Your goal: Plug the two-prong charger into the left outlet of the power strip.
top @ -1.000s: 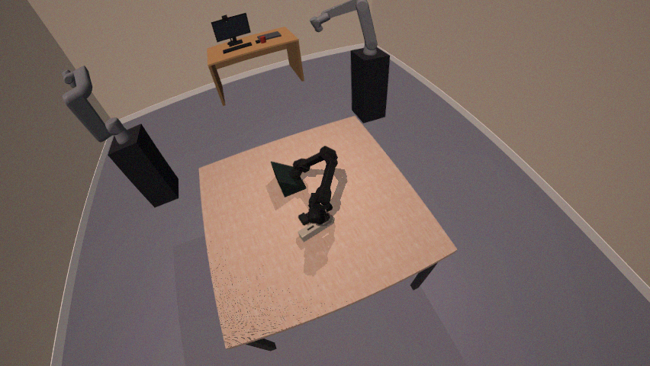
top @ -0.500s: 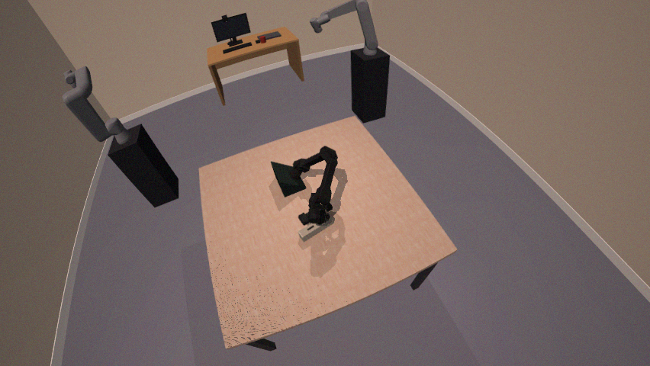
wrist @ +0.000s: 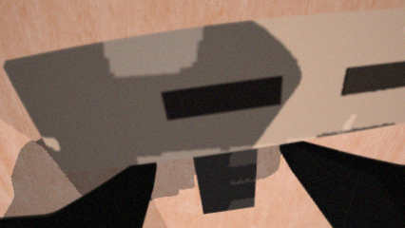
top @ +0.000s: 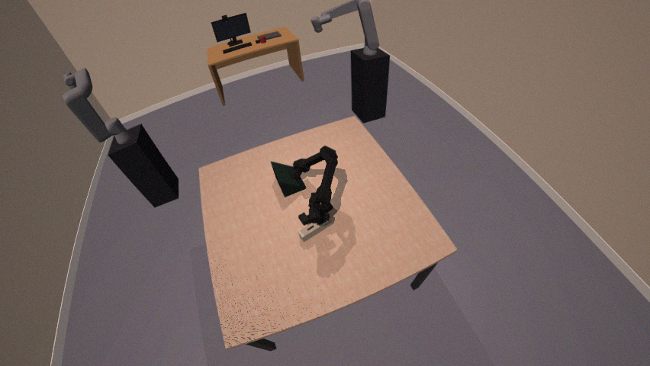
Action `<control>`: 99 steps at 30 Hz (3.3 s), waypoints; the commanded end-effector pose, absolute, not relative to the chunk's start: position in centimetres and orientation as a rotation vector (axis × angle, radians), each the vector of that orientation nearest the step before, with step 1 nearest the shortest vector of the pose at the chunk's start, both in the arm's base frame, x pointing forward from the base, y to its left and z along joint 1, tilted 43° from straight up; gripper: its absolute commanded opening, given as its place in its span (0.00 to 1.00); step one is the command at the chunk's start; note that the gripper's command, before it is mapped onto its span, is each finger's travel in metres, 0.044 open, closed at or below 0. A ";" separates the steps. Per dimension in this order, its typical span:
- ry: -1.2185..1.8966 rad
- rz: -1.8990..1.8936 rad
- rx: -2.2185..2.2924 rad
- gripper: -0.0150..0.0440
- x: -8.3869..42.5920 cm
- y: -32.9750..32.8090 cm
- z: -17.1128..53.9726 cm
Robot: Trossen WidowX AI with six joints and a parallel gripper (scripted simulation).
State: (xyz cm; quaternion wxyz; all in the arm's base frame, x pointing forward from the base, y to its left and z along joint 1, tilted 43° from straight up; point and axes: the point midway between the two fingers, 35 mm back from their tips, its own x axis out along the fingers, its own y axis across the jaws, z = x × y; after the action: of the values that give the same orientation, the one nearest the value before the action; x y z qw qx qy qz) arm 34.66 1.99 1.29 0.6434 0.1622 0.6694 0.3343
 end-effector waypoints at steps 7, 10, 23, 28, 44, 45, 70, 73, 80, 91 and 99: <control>1.516 0.764 0.372 1.00 34.4 2.0 1.3; 1.514 0.764 0.372 1.00 34.4 1.9 1.3; 1.505 0.766 0.371 1.00 34.0 1.9 1.2; 1.501 0.766 0.370 1.00 33.9 1.8 1.2; 1.491 0.767 0.369 1.00 33.5 1.8 1.1; 1.491 0.767 0.369 1.00 33.5 1.8 1.1; 1.493 0.766 0.369 1.00 31.0 1.1 0.7; 1.493 0.766 0.369 1.00 30.7 1.0 0.7; 1.494 0.766 0.370 1.00 29.9 0.9 0.5; 1.495 0.766 0.370 1.00 28.7 0.7 0.4; 1.495 0.766 0.370 1.00 27.8 0.6 0.2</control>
State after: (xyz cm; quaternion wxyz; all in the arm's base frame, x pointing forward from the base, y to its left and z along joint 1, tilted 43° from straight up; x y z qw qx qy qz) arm 28.35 0.63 0.33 0.6528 0.1654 0.6580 0.3368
